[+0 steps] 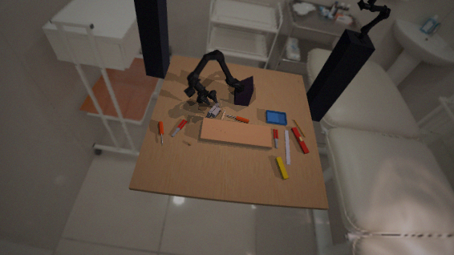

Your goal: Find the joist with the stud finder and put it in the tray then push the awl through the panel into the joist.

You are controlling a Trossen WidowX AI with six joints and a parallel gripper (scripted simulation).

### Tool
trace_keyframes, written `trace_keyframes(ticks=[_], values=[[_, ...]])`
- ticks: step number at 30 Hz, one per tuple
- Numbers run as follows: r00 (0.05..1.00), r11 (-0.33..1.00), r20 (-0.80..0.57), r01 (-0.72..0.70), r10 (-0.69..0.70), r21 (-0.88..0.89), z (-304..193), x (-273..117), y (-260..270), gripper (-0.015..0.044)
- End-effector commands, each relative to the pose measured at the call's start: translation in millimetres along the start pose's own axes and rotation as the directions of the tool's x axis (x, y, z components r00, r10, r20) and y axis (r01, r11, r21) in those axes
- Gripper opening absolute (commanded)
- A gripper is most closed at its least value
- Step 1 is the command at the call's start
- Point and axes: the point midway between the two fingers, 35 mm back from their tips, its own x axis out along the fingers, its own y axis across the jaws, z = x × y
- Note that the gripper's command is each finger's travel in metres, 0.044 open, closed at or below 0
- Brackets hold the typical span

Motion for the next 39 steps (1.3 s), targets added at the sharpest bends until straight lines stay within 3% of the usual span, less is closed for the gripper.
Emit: trace_keyframes(ticks=[1, 3, 4, 25, 31, 39], values=[[1.000, 1.000, 0.016, 0.010, -0.010, -0.009, -8.3, -49.4, 23.2, 0.0440], [1.000, 1.000, 0.016, 0.010, -0.010, -0.009, -9.2, -51.7, 24.5, 0.0440], [1.000, 1.000, 0.012, 0.008, -0.008, -0.004, -3.0, -28.2, 12.0, 0.0440], [1.000, 1.000, 0.007, 0.012, -0.012, 0.008, -3.1, -27.0, 12.0, 0.0440], [0.976, 0.918, -0.129, 0.210, -0.176, 0.337, -7.0, 8.0, 10.5, 0.0440], [0.864, 0.543, -0.189, 0.448, -0.466, 0.710, -7.6, 47.9, 12.6, 0.0440]])
